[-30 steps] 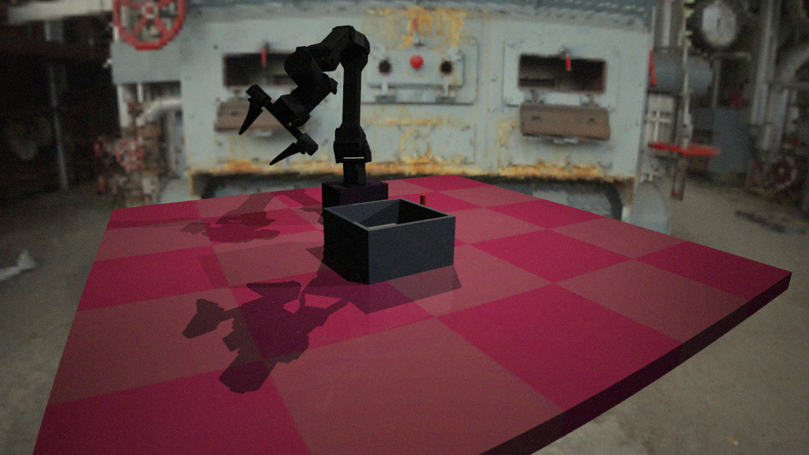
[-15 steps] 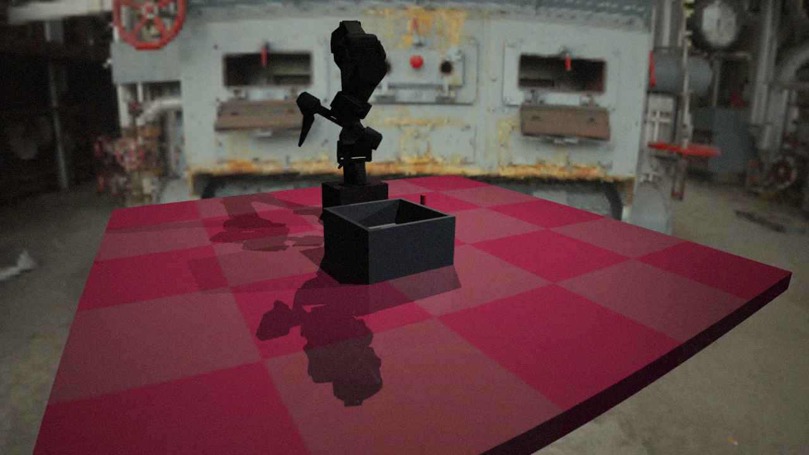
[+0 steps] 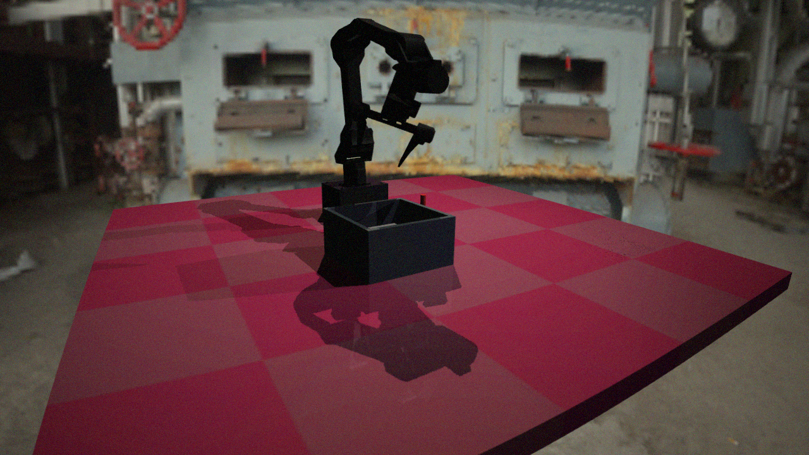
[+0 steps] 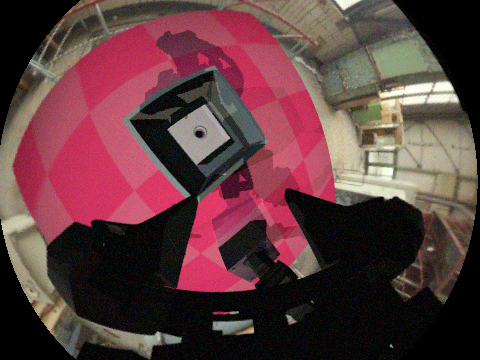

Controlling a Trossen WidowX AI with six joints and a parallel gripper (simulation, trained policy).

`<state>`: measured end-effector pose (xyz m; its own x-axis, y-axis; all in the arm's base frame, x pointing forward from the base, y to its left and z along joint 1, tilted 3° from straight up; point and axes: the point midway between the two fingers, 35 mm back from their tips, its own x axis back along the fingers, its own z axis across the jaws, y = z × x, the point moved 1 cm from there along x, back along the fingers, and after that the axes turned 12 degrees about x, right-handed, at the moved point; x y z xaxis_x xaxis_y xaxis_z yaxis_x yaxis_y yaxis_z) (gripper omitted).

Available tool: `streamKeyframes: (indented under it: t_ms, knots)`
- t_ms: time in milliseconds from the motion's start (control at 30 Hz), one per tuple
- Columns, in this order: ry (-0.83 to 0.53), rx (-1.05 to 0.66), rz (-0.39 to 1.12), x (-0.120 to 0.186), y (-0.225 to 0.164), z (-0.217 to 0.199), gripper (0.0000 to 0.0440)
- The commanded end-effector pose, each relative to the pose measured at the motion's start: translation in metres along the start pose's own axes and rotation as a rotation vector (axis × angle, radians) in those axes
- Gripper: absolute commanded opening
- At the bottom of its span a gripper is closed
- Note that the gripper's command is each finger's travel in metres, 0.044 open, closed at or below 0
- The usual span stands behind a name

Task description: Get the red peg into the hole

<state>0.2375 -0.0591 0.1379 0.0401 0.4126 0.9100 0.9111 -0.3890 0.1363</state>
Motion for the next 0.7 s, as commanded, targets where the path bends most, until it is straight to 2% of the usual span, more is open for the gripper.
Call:
streamKeyframes:
  t_ms: [0,367,667]
  knots:
    - [0.023,-0.019,0.044,0.007,-0.014,0.024,0.044]
    - [0.019,-0.072,0.155,0.021,-0.066,0.074,0.044]
    - [-0.02,-0.085,0.208,0.02,-0.102,0.099,0.044]
